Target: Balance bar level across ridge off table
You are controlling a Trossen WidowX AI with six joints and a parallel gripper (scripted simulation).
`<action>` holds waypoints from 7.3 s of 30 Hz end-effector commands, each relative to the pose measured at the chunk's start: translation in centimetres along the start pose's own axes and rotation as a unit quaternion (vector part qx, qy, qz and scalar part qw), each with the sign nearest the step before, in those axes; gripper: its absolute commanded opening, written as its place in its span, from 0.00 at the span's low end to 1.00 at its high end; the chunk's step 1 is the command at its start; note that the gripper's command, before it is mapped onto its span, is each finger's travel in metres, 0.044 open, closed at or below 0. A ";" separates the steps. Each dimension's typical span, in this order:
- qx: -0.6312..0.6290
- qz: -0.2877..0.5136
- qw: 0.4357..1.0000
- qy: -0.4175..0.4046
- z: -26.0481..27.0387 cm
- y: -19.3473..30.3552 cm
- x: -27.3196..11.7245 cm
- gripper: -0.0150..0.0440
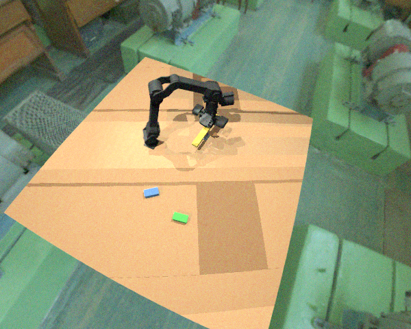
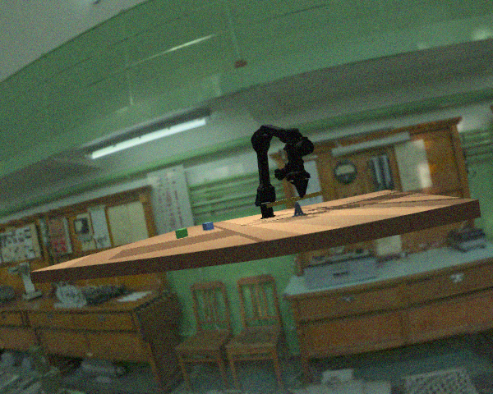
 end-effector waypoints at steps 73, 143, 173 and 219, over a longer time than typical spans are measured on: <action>0.001 0.002 1.000 0.001 -0.1 0.0 0.7 0.25; -0.001 0.001 1.000 -0.001 0.0 0.0 0.7 0.25; -0.001 0.001 1.000 -0.001 0.0 0.0 0.7 0.54; -0.001 0.001 1.000 -0.001 0.0 0.0 0.7 0.61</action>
Point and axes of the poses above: the point midway between the two fingers, 35 mm back from their tips, its own x axis out along the fingers, its own z axis across the jaws, y = z × x, the point moved 2 cm from there along -x, back along the fingers, and after that the axes turned 7 degrees about -x, right-handed, at the moved point
